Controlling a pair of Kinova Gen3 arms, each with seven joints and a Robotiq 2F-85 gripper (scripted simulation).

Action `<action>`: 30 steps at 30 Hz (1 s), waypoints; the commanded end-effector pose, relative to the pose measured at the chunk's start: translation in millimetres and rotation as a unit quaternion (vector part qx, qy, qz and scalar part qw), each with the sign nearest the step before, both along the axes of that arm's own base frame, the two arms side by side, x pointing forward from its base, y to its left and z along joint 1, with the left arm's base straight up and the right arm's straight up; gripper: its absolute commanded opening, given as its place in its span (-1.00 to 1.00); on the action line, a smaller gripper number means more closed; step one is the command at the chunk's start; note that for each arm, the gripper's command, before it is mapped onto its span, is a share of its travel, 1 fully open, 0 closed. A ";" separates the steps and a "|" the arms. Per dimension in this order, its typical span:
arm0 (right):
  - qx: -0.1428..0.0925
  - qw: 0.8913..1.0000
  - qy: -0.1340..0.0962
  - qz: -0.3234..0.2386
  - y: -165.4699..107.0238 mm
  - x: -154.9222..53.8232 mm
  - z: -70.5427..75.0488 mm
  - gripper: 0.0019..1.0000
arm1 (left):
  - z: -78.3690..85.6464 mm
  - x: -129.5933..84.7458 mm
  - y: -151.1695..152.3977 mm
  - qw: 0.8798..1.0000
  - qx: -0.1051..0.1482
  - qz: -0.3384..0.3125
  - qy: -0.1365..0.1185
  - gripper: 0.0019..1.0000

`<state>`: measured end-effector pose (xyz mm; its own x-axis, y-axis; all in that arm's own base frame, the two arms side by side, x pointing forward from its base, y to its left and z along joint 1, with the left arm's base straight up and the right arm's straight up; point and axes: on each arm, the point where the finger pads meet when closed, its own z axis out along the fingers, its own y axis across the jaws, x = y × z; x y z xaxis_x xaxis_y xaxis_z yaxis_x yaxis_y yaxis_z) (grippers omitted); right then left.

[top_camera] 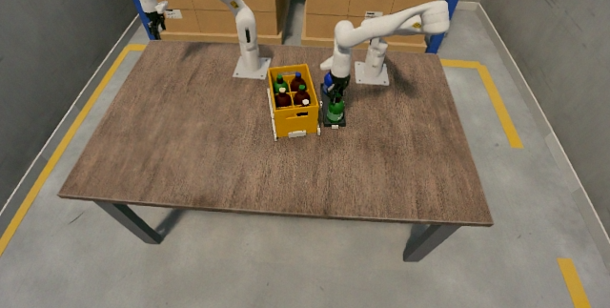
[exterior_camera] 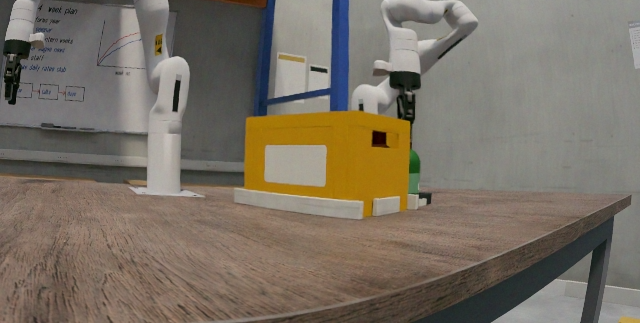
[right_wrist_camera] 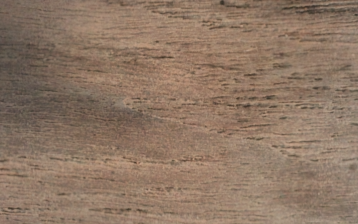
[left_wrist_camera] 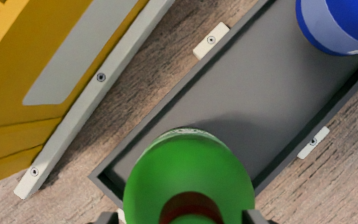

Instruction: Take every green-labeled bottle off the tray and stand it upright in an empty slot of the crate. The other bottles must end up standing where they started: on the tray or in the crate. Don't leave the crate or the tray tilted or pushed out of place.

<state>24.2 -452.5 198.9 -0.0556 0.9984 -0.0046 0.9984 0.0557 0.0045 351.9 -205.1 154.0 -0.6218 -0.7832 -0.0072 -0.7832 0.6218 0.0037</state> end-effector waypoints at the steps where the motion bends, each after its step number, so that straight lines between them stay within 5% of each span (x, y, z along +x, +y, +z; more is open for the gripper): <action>1: 0.002 1.000 0.002 -0.004 3.0 -2.3 1.2 1.00 | -1.5 0.6 -2.1 1.000 -0.002 0.000 -0.002 0.22; 30: 0.002 1.000 0.002 -0.004 3.0 -2.3 1.2 1.00 | -1.4 0.7 -2.1 1.000 -0.002 0.001 -0.002 -0.13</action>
